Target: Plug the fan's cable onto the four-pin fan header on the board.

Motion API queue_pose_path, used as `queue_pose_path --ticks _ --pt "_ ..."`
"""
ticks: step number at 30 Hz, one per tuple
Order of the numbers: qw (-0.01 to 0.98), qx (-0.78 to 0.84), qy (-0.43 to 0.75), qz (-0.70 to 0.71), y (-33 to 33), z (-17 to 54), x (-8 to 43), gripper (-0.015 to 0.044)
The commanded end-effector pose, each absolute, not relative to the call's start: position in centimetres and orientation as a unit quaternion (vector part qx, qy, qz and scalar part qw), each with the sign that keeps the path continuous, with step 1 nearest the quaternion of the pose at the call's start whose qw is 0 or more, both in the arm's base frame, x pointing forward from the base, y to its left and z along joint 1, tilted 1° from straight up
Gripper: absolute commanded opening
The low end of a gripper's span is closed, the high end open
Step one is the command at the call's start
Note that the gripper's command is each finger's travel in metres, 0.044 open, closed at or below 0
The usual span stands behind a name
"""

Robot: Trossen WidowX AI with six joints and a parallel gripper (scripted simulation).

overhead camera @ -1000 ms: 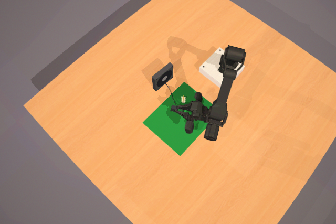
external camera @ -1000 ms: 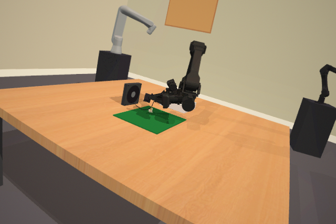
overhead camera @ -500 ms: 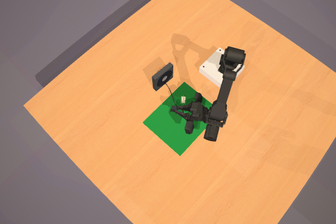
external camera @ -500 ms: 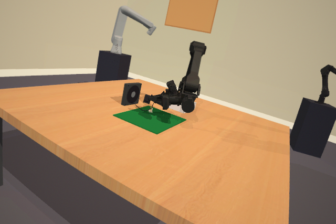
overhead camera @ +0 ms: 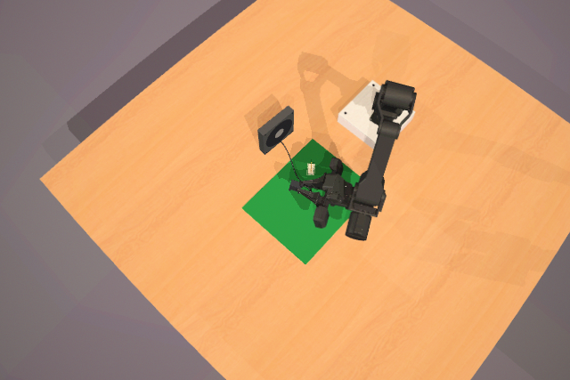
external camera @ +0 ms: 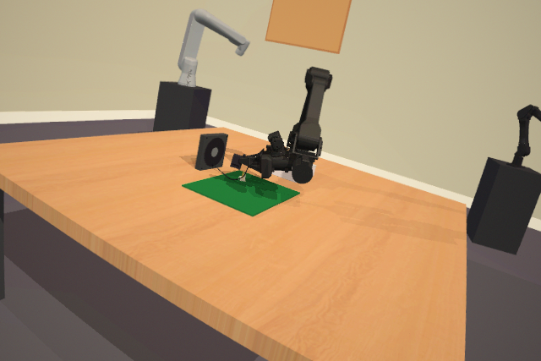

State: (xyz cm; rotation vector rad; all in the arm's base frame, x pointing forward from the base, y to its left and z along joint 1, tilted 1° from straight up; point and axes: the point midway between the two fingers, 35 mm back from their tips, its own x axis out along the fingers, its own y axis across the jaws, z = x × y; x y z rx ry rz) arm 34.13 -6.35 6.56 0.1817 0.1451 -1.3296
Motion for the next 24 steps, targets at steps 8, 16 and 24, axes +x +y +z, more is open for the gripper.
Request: queue_pose_path --ticks 8,16,24 --pt "0.78 0.082 0.069 -0.616 -6.35 5.81 34.09 0.0" --pt "0.78 0.082 0.069 -0.616 -6.34 5.51 34.1 0.0" --pt "0.78 0.082 0.069 -0.616 -6.33 5.22 34.11 0.0"
